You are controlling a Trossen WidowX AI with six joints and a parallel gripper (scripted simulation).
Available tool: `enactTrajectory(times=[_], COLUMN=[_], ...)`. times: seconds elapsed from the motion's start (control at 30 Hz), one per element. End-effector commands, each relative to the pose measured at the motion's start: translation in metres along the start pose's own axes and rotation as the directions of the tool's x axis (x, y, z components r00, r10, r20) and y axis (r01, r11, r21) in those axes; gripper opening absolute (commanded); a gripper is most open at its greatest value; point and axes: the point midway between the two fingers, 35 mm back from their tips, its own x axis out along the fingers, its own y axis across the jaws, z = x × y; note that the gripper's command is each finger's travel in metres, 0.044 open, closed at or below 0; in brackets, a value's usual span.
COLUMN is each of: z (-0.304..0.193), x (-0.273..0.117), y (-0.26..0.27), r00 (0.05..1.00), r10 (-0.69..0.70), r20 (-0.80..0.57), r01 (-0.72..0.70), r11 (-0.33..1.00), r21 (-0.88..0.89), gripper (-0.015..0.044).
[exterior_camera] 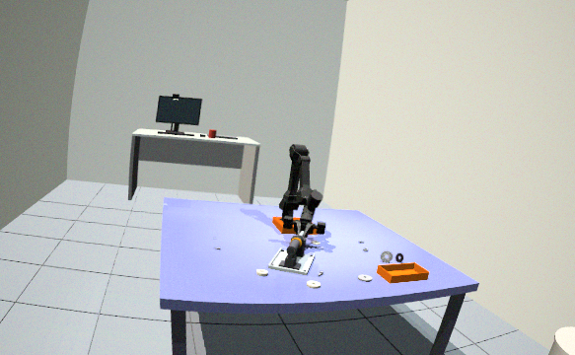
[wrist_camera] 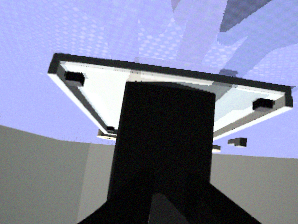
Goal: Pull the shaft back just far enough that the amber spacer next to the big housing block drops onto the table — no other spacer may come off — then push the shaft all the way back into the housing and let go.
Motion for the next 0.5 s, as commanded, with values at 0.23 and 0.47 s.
enactTrajectory(times=[0.23,0.47], z=[0.001,0.0014], x=[-0.0015,-0.0023], y=[0.0004,0.0004], r00=[1.0,1.0], r10=[0.002,0.002], r20=[0.0,0.0], r01=[-0.002,-0.002], r11=[1.0,1.0], r21=[0.004,0.004], gripper=[0.0,0.0])
